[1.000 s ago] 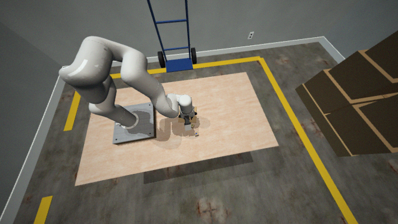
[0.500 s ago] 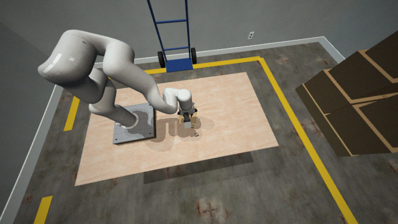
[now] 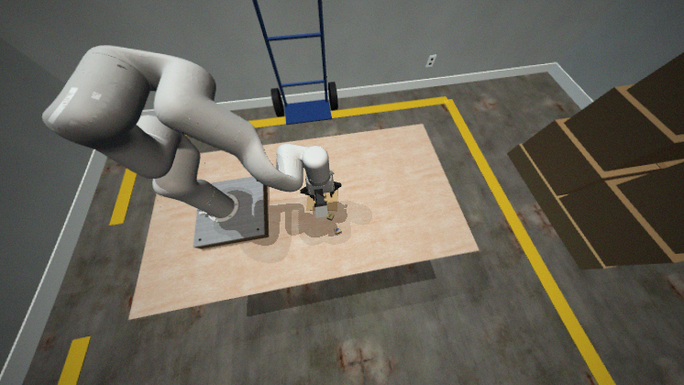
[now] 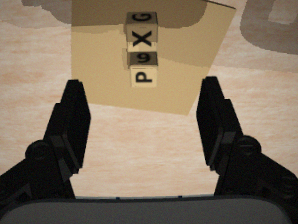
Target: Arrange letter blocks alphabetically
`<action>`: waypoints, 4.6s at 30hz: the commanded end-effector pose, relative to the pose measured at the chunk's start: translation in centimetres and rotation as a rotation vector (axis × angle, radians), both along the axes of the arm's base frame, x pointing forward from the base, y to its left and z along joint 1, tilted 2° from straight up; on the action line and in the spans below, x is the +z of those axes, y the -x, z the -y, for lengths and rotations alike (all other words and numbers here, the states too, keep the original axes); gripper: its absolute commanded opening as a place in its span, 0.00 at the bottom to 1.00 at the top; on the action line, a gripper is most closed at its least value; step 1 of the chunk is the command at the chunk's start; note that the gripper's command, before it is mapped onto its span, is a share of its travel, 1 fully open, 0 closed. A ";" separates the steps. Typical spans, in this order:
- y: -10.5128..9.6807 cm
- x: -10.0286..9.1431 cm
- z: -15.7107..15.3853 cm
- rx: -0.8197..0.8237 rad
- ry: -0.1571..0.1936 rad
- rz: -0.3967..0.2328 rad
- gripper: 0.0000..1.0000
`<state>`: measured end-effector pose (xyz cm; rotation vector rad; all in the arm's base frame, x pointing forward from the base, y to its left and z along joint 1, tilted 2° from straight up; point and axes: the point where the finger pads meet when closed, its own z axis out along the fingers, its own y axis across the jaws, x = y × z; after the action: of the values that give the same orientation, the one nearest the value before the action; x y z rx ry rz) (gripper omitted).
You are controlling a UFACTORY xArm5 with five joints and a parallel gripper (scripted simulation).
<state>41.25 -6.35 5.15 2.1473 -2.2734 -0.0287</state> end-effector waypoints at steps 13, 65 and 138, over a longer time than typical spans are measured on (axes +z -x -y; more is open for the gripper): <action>-0.2 0.2 0.0 0.000 0.001 0.004 1.00; 0.0 -0.7 -0.3 -0.013 0.001 0.004 0.48; 0.1 -5.8 -0.3 -0.013 0.001 0.004 0.48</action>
<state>41.01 -6.05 -0.78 2.1328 -2.2872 -0.0276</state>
